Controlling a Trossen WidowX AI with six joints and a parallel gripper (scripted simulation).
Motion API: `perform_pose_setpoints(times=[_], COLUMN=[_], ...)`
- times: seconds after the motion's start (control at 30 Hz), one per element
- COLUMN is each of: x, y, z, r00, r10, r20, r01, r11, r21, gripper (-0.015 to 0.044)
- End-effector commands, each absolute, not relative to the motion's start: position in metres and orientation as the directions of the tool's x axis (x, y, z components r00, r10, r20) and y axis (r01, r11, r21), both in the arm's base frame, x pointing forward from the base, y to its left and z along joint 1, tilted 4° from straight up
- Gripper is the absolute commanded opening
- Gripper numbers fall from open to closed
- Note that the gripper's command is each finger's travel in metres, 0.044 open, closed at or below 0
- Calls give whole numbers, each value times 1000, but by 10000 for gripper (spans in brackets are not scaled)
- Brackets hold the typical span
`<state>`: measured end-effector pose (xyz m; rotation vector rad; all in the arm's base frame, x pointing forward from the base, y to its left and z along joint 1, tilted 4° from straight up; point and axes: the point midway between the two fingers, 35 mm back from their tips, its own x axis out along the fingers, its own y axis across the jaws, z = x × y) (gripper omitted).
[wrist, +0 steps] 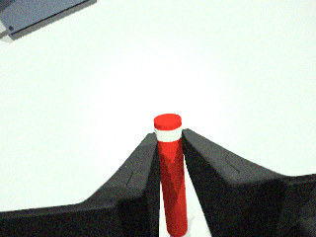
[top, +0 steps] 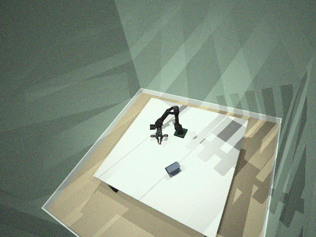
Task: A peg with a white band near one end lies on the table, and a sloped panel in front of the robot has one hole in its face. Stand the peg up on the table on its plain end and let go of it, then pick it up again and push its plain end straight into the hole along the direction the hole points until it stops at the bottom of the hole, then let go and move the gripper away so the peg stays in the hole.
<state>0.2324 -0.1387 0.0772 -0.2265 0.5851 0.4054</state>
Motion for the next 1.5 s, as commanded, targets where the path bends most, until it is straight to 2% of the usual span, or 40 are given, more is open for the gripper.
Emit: perform_pose_setpoints(times=[0.0,1.3,1.47], x=[230,206,205], y=[-139,-150,-150], z=[76,73,74], r00=[773,882,877], r10=[320,403,398], r20=[-548,-244,-271], r01=[-433,-434,-434], r11=[897,897,897], r21=[-87,-87,-87], gripper=[49,49,49])
